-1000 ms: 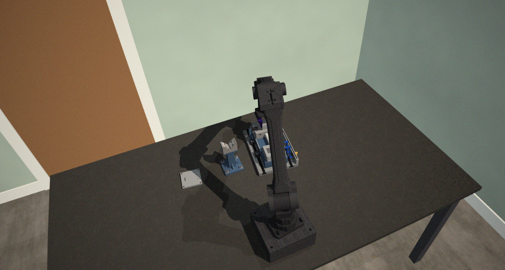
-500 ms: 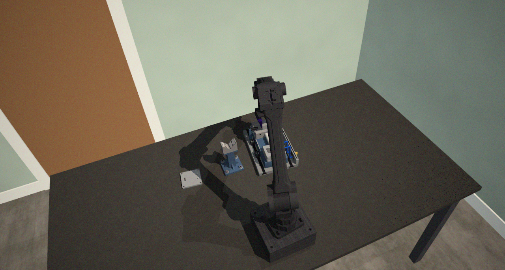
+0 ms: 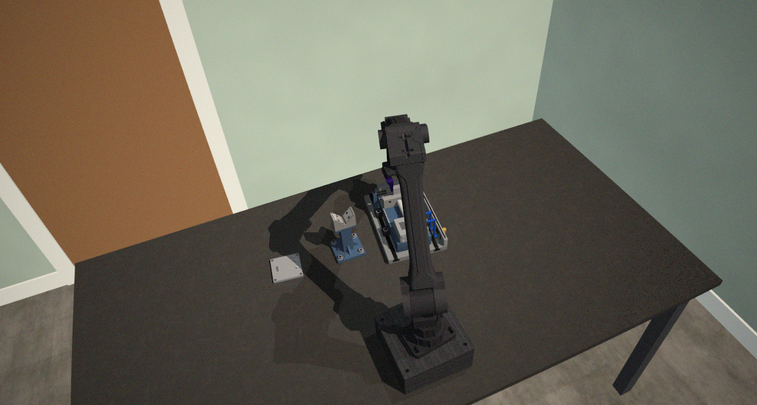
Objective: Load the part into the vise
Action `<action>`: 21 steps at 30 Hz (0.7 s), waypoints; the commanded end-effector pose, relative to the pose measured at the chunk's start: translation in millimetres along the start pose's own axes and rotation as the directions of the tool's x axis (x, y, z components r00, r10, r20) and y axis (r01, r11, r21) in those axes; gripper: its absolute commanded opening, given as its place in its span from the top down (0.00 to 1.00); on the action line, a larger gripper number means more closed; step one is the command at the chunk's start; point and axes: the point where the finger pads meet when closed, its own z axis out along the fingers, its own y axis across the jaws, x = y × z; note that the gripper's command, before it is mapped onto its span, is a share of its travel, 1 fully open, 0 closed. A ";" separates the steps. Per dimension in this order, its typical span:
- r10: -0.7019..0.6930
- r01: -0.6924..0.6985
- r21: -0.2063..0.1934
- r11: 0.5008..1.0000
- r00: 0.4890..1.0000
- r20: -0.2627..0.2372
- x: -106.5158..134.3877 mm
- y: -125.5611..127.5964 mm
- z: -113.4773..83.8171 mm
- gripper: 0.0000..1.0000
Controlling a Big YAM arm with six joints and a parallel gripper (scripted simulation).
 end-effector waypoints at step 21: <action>-0.007 0.007 0.007 1.000 0.999 0.035 -19.2 3.5 -7.8 0.26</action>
